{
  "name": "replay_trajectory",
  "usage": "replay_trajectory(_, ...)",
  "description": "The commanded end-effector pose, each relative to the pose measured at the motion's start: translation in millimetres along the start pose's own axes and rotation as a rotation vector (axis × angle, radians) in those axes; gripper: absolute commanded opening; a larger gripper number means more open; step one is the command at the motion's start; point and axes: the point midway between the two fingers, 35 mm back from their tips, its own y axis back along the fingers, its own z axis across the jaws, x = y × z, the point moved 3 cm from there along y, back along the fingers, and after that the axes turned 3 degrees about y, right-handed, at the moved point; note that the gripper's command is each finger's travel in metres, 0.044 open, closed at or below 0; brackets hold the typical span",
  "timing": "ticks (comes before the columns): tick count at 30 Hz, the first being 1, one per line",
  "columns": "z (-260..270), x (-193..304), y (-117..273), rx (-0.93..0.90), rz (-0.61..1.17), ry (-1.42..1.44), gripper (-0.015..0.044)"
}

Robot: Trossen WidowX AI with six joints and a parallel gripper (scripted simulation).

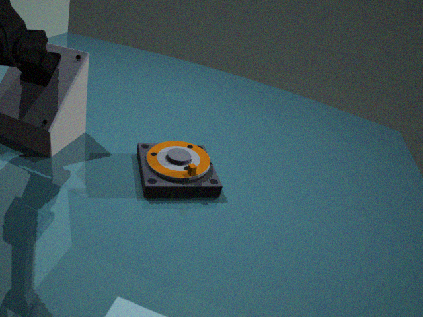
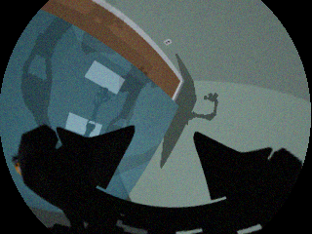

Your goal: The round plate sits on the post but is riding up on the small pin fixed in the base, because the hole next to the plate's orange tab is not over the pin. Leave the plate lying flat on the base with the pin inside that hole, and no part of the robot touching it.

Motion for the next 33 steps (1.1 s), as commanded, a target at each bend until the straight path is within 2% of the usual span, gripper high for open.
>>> replay_trajectory(1, 2.5, -1.5, -1.1, -0.007, -0.002, 0.001, 0.0374)
replay_trajectory(9, 112.8, -51.9, -18.2, -0.28, -0.081, 0.075, 0.0164)
replay_trajectory(15, 223.5, -73.8, 4.5, -0.479, -0.115, 0.214, 0.0006)
replay_trajectory(19, 270.7, -73.8, 24.8, -0.551, -0.129, 0.285, 0.0)
replay_trajectory(24, 357.2, -54.1, 78.5, -0.662, -0.161, 0.446, 0.0)
replay_trajectory(26, 368.2, -49.0, 87.1, -0.677, -0.167, 0.471, 0.0)
replay_trajectory(32, 443.5, 13.1, 160.0, -0.764, -0.23, 0.694, 0.0)
replay_trajectory(33, 445.0, 15.0, 161.7, -0.765, -0.232, 0.7, 0.0)
